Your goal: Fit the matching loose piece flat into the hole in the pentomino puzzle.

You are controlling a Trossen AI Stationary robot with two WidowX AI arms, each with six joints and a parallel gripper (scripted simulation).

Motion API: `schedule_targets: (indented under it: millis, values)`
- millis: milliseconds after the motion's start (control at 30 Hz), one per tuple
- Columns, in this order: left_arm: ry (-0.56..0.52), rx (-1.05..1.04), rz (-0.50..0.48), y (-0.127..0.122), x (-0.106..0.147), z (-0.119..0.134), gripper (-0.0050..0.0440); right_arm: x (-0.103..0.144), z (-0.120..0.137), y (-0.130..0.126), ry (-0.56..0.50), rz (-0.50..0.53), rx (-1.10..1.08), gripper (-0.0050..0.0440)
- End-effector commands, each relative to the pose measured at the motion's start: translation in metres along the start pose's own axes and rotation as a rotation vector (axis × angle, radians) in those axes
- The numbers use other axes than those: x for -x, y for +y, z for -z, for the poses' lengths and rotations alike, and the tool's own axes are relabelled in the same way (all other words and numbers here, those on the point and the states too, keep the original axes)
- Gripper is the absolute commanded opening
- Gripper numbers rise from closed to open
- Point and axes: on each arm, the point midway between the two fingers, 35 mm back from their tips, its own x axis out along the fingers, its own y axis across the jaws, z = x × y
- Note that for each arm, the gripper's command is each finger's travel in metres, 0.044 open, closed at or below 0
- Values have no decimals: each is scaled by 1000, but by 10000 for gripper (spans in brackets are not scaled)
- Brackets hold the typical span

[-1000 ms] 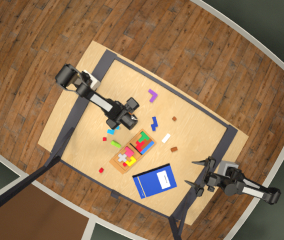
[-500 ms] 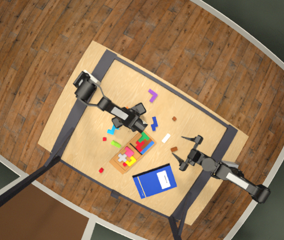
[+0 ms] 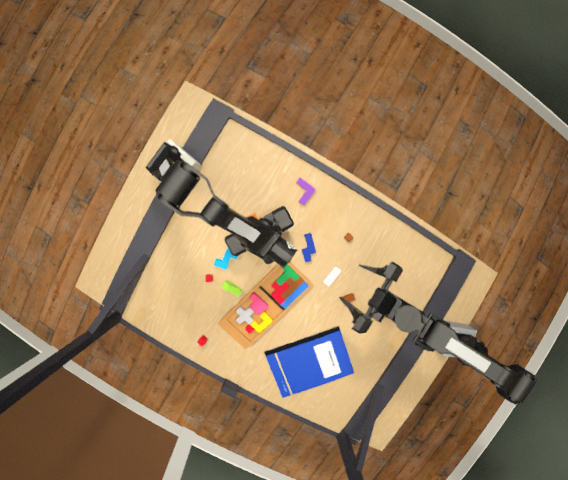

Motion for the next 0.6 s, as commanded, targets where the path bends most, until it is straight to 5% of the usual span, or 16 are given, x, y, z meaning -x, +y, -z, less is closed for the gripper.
schedule_targets:
  millis: [0, 333, 567]
  values:
    - [-2, 0, 3, 0, -6, 1, 199, 1, -8, 0, -16, -1, 4, 440]
    - [-3, 0, 2, 0, -15, 1, 199, 4, -10, 0, -24, 0, 2, 440]
    - [-19, 0, -7, 2, -10, -4, 139, 4, -10, 0, -24, 0, 2, 440]
